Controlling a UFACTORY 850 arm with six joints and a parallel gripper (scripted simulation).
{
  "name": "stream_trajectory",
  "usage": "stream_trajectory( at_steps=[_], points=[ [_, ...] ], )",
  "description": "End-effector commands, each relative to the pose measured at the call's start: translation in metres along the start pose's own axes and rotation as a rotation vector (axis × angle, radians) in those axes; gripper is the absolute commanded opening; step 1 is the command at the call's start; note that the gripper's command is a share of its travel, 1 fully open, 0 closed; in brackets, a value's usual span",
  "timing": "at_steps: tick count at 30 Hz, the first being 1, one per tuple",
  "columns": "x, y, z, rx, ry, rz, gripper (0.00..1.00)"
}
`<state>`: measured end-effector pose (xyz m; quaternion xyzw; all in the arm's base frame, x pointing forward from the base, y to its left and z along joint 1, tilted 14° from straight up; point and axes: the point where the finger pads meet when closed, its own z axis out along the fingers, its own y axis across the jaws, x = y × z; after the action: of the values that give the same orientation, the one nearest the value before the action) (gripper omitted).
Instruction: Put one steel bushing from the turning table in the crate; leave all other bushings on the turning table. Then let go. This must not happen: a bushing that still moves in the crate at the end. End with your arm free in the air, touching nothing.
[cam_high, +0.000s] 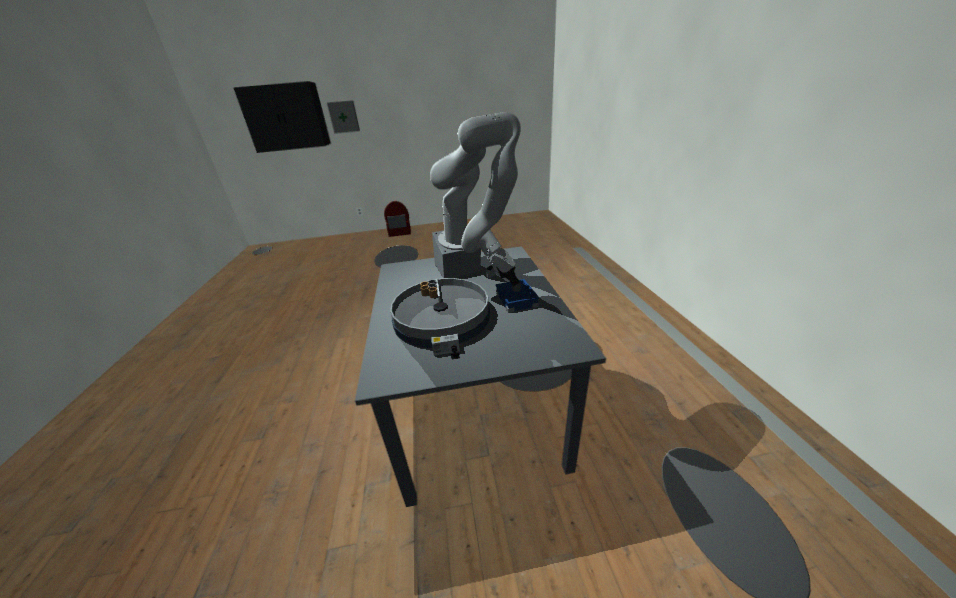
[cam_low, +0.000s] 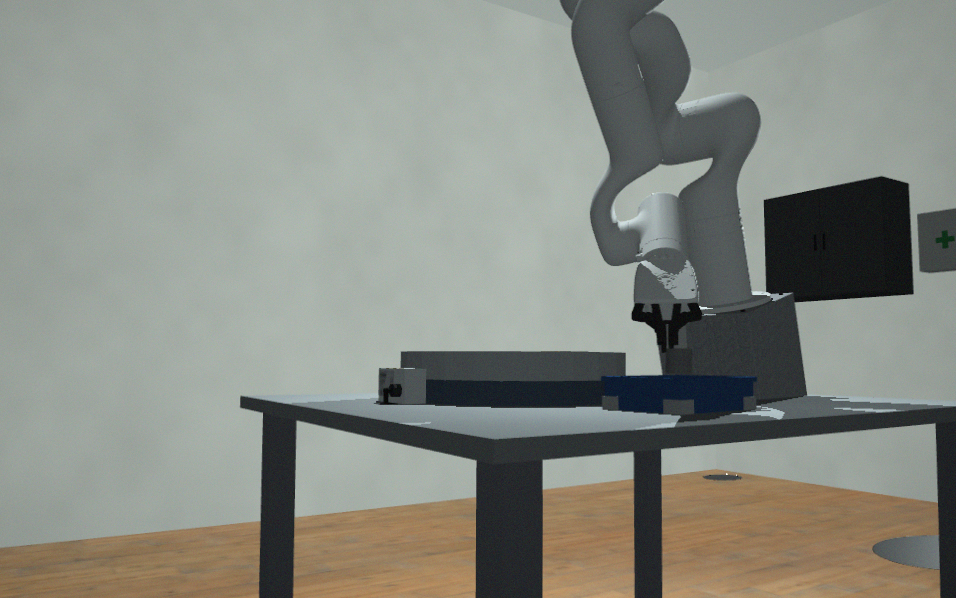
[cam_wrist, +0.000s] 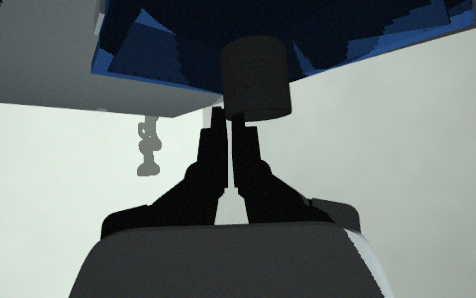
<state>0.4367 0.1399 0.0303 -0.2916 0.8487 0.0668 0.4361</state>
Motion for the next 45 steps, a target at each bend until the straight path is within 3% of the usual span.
stream_trajectory(
  at_steps=[1, 29, 45],
  points=[
    [0.0, 0.0, 0.001, 0.0, -0.001, 0.0, 0.0],
    [0.024, 0.0, 0.029, 0.0, -0.001, 0.0, 0.0],
    [0.026, 0.0, 0.032, 0.0, -0.001, 0.0, 0.0]
  ],
)
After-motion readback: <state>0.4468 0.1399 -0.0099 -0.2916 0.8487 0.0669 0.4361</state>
